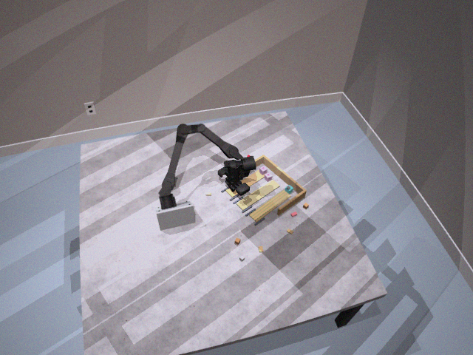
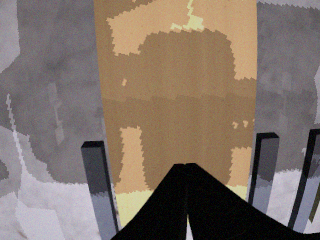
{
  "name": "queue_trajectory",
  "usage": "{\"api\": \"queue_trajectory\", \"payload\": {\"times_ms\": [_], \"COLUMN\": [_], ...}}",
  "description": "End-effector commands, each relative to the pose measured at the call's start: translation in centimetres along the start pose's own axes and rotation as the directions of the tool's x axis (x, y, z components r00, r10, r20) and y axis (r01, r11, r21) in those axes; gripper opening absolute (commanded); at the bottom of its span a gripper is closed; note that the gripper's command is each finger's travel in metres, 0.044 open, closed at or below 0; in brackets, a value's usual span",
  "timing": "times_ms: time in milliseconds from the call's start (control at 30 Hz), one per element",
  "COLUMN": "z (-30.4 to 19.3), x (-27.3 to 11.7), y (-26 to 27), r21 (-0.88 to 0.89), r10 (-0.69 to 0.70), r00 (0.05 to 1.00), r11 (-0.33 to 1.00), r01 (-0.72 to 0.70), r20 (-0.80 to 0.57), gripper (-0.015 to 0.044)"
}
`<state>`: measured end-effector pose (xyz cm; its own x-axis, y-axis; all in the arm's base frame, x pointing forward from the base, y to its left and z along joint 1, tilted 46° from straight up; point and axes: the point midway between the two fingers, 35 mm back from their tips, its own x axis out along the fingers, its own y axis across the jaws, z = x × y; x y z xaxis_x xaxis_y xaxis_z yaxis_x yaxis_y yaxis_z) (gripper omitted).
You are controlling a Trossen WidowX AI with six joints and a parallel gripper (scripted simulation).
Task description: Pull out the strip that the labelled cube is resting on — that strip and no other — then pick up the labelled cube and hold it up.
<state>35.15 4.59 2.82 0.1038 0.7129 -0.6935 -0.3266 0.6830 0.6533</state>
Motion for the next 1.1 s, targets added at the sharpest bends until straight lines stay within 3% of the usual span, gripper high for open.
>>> {"api": "queue_trajectory", "payload": {"times_ms": [0, 1067], "z": [-0.7, -5.7], "x": [0.4, 0.5], "y": [0.1, 0.0], "r21": [-0.002, 0.000], "r10": [0.004, 0.004], "r00": [1.000, 1.000], "r11": [1.000, 1.000], "r01": [-0.004, -0.004], "r20": [-0.010, -0.012], "gripper": [0.0000, 0.0000]}}
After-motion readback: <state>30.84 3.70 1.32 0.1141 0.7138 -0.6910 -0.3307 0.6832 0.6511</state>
